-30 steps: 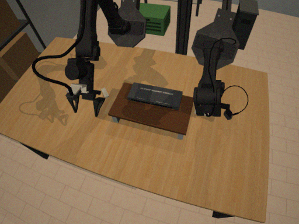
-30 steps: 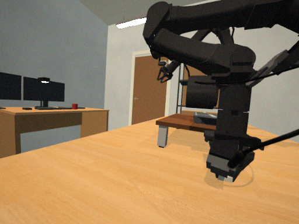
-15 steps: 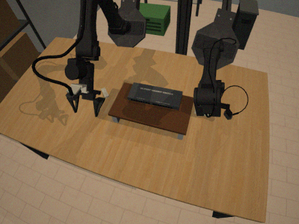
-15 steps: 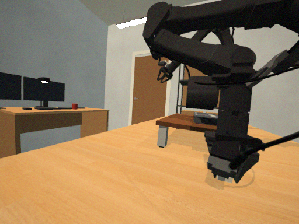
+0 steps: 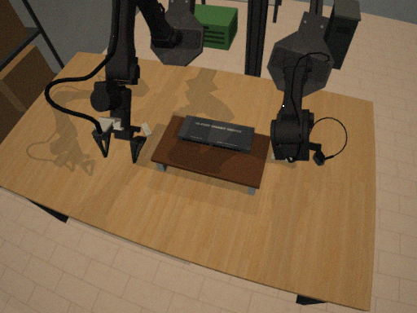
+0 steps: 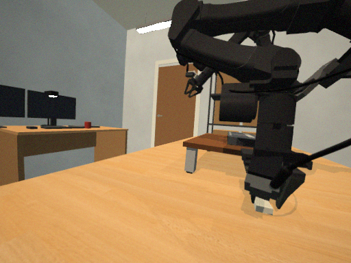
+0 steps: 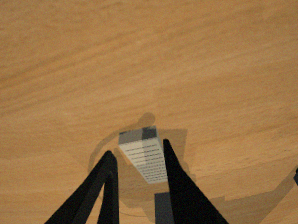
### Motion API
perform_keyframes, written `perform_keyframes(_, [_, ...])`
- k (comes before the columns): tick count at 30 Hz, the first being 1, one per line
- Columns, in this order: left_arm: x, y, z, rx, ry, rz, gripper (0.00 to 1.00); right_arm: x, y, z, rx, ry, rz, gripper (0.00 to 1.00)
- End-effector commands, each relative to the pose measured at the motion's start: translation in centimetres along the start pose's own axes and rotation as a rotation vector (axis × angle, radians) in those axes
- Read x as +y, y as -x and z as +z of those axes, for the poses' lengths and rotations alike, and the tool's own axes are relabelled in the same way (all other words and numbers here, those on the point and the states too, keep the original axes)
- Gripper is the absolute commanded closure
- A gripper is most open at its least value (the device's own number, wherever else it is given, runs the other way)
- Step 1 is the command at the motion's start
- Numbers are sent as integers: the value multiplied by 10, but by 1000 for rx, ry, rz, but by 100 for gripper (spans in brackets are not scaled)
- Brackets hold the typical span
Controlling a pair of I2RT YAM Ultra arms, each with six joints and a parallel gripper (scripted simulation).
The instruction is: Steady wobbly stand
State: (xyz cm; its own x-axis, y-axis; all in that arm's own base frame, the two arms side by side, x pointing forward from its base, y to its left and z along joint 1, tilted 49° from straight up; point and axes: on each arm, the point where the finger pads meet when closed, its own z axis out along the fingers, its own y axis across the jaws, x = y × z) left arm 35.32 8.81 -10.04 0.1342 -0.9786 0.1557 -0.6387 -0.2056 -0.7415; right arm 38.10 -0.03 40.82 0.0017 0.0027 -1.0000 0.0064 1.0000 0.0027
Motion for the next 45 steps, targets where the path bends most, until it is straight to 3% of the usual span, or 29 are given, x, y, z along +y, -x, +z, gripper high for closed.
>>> perform_keyframes(1, [8,-1,-21,5,22,1,58,-1,14,-7,-32,3,-8,0])
perform_keyframes(13, [14,-3,-62,9,42,-4,58,-1,14,-7,-32,3,-8,0])
perform_keyframes(22, [0,8,-44,-28,9,-4,58,-1,14,-7,-32,3,-8,0])
perform_keyframes(23, [-29,4,-44,-26,-62,66,58,-1,14,-7,-32,3,-8,100])
perform_keyframes(28, [-34,4,-43,-39,-44,172,58,-1,14,-7,-32,3,-7,100])
perform_keyframes(35, [-99,-11,-43,-74,-79,561,58,-1,14,-7,-32,3,-7,100])
perform_keyframes(39, [-132,-22,-50,-87,-133,657,58,-1,14,-7,-32,3,-7,100])
perform_keyframes(40, [-139,-24,-51,-90,-146,676,58,7,-50,14,143,20,-11,100])
perform_keyframes(45, [-158,-31,-56,-99,-183,719,58,6,-50,21,176,6,-13,100])
